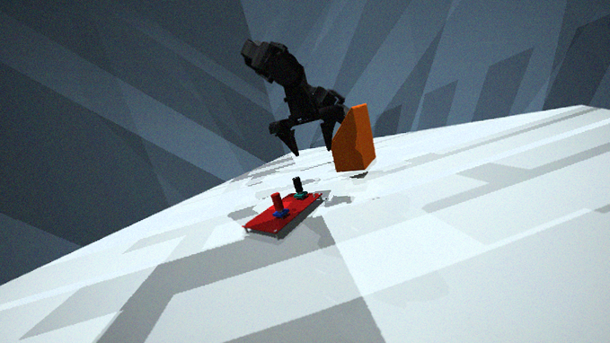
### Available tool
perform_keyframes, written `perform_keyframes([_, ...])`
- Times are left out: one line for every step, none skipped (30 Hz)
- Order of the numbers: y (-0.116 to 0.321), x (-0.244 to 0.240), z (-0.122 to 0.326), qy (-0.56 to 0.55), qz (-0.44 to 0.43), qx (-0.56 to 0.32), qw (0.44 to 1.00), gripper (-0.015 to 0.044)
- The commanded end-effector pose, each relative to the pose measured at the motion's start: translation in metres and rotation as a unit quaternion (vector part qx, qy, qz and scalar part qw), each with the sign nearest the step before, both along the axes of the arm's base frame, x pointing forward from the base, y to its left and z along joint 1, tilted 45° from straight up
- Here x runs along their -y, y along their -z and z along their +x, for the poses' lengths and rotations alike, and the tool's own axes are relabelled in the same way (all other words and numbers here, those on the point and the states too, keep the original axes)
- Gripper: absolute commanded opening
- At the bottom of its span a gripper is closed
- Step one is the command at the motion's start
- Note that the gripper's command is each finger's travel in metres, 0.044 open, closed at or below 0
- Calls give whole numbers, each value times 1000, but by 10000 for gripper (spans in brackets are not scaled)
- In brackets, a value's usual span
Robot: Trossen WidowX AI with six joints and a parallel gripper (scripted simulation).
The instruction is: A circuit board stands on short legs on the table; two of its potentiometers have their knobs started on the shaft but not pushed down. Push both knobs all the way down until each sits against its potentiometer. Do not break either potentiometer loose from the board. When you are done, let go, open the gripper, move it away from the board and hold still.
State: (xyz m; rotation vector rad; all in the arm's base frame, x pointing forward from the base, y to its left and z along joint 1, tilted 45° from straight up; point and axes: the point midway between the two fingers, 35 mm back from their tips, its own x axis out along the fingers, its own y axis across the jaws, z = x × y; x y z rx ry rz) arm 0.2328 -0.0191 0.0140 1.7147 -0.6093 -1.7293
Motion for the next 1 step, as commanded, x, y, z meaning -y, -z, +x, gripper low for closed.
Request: perform_keyframes([1, 0, -1, 2, 2, 1, 1000, 440])
